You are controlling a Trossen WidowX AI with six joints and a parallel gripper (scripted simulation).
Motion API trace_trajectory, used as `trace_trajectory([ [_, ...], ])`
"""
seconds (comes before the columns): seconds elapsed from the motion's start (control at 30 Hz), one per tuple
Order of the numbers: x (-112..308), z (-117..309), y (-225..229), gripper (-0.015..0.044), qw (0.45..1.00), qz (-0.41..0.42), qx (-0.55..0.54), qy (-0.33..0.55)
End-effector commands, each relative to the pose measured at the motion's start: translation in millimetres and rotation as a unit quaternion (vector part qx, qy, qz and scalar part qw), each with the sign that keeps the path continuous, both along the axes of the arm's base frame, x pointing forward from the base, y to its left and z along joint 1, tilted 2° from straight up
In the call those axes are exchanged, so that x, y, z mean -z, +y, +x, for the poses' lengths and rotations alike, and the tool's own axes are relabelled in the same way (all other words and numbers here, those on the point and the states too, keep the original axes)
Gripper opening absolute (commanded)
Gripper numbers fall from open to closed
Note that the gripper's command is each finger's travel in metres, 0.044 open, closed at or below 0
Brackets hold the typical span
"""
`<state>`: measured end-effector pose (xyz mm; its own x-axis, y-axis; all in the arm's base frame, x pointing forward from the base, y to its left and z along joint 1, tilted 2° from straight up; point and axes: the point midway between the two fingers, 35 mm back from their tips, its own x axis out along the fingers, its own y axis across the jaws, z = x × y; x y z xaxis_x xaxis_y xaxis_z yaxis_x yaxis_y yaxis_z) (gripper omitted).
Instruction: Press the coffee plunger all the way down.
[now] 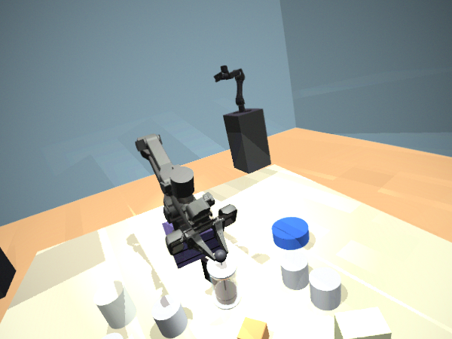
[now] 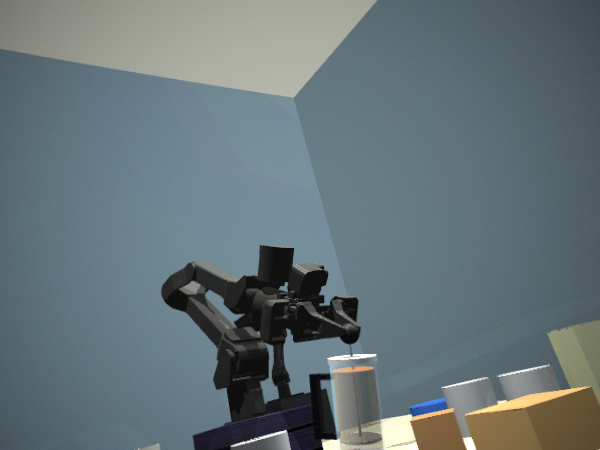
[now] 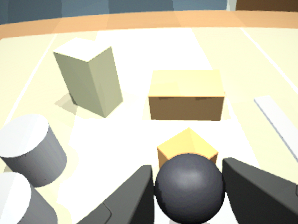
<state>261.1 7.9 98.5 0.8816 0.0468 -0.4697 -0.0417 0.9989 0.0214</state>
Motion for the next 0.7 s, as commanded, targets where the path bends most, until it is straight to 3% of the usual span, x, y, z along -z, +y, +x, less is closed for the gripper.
trace_trajectory([
  [0.0,8.0,-0.9,0.2,0.0117,1.0,0.002,0.002,0.015],
  [0.67,2.3,6.0,0.5,0.0117,1.0,0.0,0.0,0.004],
])
